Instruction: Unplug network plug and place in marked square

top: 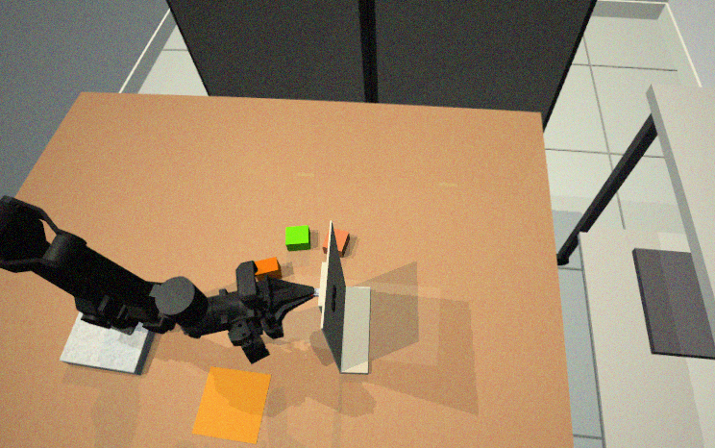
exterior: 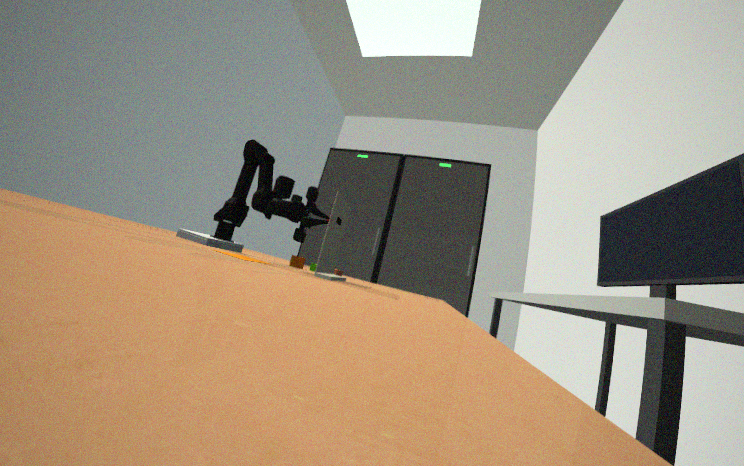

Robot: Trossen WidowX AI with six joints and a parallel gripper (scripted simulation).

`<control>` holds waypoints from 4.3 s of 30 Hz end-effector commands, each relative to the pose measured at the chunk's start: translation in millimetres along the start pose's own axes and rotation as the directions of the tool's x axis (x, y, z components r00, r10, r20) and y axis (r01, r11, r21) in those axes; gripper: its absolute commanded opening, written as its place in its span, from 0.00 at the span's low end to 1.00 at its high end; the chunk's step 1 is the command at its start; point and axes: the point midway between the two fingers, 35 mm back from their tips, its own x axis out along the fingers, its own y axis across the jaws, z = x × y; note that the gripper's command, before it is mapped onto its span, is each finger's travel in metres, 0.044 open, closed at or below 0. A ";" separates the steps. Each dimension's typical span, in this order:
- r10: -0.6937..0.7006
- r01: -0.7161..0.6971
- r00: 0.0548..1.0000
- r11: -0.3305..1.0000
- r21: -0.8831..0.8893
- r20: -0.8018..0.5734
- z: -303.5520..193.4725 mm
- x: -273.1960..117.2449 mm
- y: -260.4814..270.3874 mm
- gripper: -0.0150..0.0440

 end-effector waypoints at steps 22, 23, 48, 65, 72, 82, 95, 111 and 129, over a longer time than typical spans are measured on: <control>-0.002 0.002 1.000 1.000 -0.001 -0.001 -2.3 -17.4 -0.9 0.25; -0.002 0.002 1.000 1.000 -0.001 -0.001 -2.4 -18.0 -0.9 0.25; -0.004 0.004 1.000 1.000 -0.001 -0.001 -3.0 -33.2 -1.1 0.25; -0.005 0.005 1.000 1.000 -0.001 -0.001 -3.4 -42.8 -1.2 0.25; -0.005 0.005 1.000 1.000 -0.001 -0.001 -3.5 -46.6 -1.2 0.25; -0.005 0.005 1.000 1.000 -0.001 -0.001 -3.7 -51.8 -1.3 0.25; -0.002 0.002 1.000 1.000 -0.002 0.005 -3.1 -53.5 6.8 0.25; -0.004 0.004 1.000 1.000 -0.001 0.002 -8.0 -58.6 32.0 0.25; -0.006 0.006 1.000 1.000 0.000 -0.001 -17.7 -71.3 59.0 0.25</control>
